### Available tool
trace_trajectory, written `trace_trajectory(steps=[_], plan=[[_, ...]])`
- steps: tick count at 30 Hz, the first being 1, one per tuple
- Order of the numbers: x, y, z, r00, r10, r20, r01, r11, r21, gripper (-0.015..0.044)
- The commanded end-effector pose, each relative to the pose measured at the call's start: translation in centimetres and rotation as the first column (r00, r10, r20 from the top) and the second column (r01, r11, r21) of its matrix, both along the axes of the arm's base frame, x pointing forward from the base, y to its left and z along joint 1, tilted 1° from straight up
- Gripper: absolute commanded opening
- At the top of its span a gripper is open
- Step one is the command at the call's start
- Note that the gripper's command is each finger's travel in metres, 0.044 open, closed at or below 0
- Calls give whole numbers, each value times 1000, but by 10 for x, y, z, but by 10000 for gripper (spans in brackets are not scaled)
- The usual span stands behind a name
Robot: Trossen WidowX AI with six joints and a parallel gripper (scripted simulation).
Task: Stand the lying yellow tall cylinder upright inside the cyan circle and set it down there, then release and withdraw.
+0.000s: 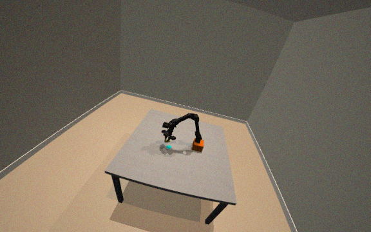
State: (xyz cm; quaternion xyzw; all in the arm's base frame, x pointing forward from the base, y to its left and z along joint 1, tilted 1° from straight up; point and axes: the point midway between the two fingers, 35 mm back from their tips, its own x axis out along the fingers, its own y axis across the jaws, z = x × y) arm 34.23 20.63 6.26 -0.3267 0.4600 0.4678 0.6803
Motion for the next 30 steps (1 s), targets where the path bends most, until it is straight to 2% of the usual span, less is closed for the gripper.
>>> trace_trajectory(steps=[1, 30], plan=[[1, 0, -4, 1000, -14, -1, 14, 999, 36, 105], [17, 4, -14, 997, -67, 38, 56, 970, 238, 105]])
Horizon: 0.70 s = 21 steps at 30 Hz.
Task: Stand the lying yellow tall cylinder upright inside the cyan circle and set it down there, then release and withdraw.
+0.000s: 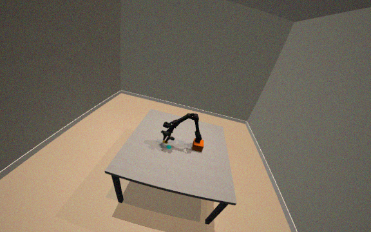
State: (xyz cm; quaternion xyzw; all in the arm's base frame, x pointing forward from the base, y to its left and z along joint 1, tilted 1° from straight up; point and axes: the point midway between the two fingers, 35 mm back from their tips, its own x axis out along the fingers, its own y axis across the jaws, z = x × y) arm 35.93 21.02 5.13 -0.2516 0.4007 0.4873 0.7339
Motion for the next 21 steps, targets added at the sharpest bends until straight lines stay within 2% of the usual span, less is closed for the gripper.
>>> trace_trajectory(steps=[1, 21], plan=[[0, 0, -3, 1000, -8, 0, 8, 999, 35, 105], [7, -2, -5, 999, -29, 35, 22, 985, 168, 105]])
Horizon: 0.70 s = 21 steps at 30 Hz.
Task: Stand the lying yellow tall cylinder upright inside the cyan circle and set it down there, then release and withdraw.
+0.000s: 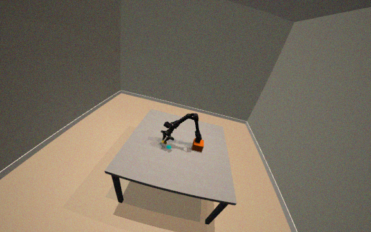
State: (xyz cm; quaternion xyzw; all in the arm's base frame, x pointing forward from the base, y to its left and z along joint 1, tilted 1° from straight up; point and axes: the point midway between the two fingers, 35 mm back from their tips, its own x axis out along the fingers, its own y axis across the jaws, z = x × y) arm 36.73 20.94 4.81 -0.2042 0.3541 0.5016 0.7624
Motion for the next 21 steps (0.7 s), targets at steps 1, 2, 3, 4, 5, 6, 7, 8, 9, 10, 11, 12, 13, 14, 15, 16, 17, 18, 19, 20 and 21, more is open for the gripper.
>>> trace_trajectory(steps=[1, 2, 3, 4, 5, 6, 7, 8, 9, 10, 11, 12, 13, 14, 15, 16, 17, 18, 19, 20, 21], plan=[[0, -1, -2, 1000, -4, 1, 4, 999, 34, 105], [0, -1, -2, 1000, -5, 3, 5, 999, 41, 105], [0, -1, -2, 1000, -5, 5, 5, 999, 47, 105], [0, -2, -2, 1000, -6, 7, 6, 999, 54, 105], [0, -2, -2, 1000, -6, 9, 6, 998, 60, 105], [1, -2, -2, 1000, -7, 11, 6, 998, 66, 105], [1, -2, -2, 1000, -7, 13, 6, 997, 73, 105], [1, -2, -2, 1000, -8, 15, 7, 997, 79, 105], [1, -2, -2, 1000, -8, 17, 7, 996, 85, 105], [1, -3, -2, 1000, -9, 19, 7, 996, 92, 105], [1, -3, -2, 1000, -9, 21, 7, 995, 98, 105], [2, -3, -1, 1000, -9, 23, 7, 995, 104, 105], [2, -3, -1, 1000, -10, 25, 7, 994, 111, 105], [2, -3, -1, 1000, -10, 27, 7, 993, 117, 105], [2, -4, -1, 1000, -10, 29, 7, 992, 123, 105], [2, -4, -1, 999, -11, 31, 7, 992, 129, 105], [2, -4, -1, 999, -11, 33, 6, 991, 135, 105], [2, -4, -1, 999, -11, 35, 6, 990, 142, 105], [2, -5, -1, 999, -11, 37, 6, 989, 148, 105], [2, -5, -1, 999, -12, 39, 6, 988, 154, 105], [2, -5, -1, 999, -12, 41, 5, 987, 160, 105]])
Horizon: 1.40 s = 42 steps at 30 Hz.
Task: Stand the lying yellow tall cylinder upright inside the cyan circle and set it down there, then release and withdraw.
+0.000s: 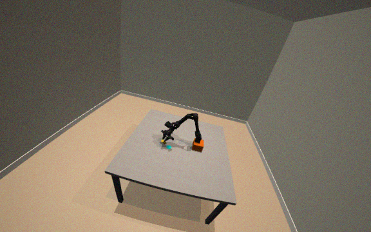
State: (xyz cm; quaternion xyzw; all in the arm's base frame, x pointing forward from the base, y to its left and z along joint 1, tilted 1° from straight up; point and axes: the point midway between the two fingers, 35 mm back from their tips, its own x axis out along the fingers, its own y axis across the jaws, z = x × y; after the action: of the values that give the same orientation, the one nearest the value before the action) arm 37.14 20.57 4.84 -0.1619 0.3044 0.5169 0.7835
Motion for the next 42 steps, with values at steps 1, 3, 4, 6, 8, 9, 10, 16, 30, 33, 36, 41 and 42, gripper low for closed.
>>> trace_trajectory(steps=[1, 3, 4, 6, 8, 9, 10, 16, 30, 33, 36, 41, 42], plan=[[-2, -2, -1, 1000, 0, 2, 0, 999, 33, 105], [-2, -2, -1, 1000, 0, 6, 0, 999, 45, 105], [-2, -2, -1, 1000, 0, 8, 0, 999, 51, 105], [-2, -3, 0, 1000, 0, 13, -1, 998, 63, 105], [-2, -4, 0, 1000, 1, 17, -2, 997, 75, 105], [-2, -4, 0, 1000, 1, 19, -2, 997, 80, 105], [-2, -4, 0, 1000, 1, 22, -3, 996, 86, 105], [-2, -6, 1, 999, 3, 35, -7, 993, 121, 105], [-5, -11, 5, 998, 9, 69, -22, 980, 197, 105], [-6, -12, 5, 997, 11, 77, -27, 977, 213, 105], [-7, -14, 6, 996, 13, 84, -31, 973, 228, 105], [-9, -16, 8, 995, 16, 97, -40, 967, 253, 105], [-9, -16, 8, 995, 17, 100, -42, 965, 257, 105]])
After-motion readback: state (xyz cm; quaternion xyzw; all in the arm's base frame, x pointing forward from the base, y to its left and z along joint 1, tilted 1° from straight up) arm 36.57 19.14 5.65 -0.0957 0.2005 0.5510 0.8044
